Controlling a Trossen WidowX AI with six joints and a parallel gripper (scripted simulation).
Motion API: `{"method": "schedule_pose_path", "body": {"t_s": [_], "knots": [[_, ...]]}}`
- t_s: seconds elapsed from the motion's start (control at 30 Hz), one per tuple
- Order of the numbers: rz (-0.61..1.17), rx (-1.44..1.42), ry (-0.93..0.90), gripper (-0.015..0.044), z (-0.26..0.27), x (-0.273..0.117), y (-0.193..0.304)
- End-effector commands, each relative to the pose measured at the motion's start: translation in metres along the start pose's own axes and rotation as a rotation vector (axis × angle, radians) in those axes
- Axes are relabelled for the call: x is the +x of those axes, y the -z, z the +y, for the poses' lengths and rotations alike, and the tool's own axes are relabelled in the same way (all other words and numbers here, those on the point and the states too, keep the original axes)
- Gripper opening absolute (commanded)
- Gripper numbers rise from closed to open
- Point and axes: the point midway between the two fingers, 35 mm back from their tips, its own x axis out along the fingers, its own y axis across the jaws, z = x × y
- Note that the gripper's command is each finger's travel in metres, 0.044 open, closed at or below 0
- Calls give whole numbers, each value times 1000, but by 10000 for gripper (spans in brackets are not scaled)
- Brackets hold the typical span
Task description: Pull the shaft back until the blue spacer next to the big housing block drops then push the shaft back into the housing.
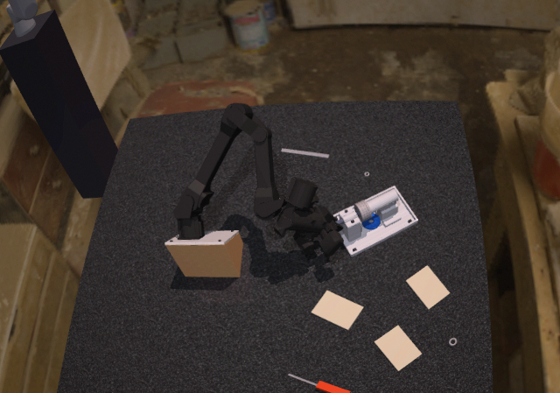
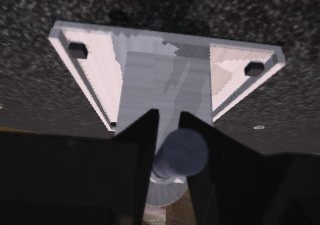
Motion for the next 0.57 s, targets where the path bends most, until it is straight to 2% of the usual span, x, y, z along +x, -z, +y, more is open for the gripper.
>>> {"method": "schedule_pose_path", "body": {"t_s": [0.0, 0.13, 0.53], "knots": [[3, -1, 2, 0, -1, 3, 3], [3, -1, 2, 0, -1, 3, 3], [-1, 1, 0, 315, 0, 0, 0]]}}
